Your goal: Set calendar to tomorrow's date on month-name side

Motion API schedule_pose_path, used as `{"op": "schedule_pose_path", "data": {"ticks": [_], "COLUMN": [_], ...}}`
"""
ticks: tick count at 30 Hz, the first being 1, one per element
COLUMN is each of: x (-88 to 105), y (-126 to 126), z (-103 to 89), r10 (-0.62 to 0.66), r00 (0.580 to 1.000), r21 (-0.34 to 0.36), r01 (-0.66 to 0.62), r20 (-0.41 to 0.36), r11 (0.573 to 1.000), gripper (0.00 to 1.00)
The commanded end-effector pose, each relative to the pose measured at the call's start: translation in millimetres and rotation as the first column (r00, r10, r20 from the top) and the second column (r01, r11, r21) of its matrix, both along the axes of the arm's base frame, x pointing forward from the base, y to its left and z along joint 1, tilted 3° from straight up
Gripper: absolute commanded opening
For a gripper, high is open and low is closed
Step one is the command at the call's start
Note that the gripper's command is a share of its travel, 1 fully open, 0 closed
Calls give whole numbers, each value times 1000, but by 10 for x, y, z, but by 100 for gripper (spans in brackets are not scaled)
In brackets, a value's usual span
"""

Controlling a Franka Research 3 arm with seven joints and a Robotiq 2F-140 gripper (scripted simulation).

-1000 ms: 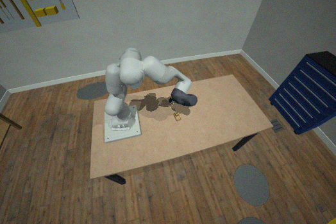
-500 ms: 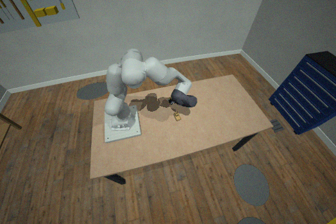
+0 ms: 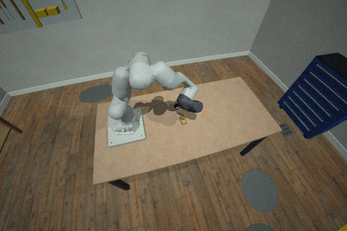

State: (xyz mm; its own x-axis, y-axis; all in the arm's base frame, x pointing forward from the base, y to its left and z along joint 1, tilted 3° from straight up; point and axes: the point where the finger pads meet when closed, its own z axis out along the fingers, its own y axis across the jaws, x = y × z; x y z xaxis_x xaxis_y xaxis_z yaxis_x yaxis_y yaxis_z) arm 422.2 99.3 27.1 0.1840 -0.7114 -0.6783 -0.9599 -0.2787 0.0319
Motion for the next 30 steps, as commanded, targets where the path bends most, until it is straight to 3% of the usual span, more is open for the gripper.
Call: {"op": "schedule_pose_path", "data": {"ticks": [1, 13, 30], "x": [36, 35, 35], "y": [-6, -14, -17], "z": [-55, -227, -296], "r10": [4, 4, 4], "r00": [1000, 1000, 1000], "r21": [0, 0, 0], "r01": [-4, -4, -4], "r20": [16, 16, 16], "r11": [1000, 1000, 1000], "gripper": [17, 17, 17]}}
